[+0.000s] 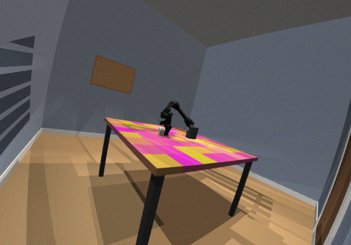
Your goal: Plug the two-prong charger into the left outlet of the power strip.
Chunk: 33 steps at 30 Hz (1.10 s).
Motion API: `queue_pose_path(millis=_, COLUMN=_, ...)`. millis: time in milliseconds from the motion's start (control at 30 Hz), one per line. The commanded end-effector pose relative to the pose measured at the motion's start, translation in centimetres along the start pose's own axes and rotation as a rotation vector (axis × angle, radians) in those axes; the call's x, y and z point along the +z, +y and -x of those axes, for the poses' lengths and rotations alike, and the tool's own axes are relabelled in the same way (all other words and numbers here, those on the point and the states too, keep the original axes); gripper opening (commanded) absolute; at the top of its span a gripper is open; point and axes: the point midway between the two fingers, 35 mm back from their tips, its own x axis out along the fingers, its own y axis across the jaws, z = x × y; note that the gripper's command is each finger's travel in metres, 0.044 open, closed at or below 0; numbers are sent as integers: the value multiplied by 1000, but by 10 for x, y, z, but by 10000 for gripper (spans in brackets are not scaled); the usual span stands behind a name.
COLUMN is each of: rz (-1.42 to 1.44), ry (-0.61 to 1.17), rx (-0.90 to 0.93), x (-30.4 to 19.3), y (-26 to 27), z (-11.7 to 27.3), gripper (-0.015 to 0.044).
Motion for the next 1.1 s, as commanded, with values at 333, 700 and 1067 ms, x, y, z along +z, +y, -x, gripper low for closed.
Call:
queue_pose_path(millis=333, rz=-11, ry=-8, rx=-1, x=-5, y=-1, z=0, gripper=440)
queue_pose_path(millis=700, rz=-11, ry=-8, rx=-1, x=-16, y=1, z=-1, gripper=440)
queue_pose_path(millis=1067, rz=-10, ry=-8, rx=0, x=-31, y=2, z=-2, gripper=440)
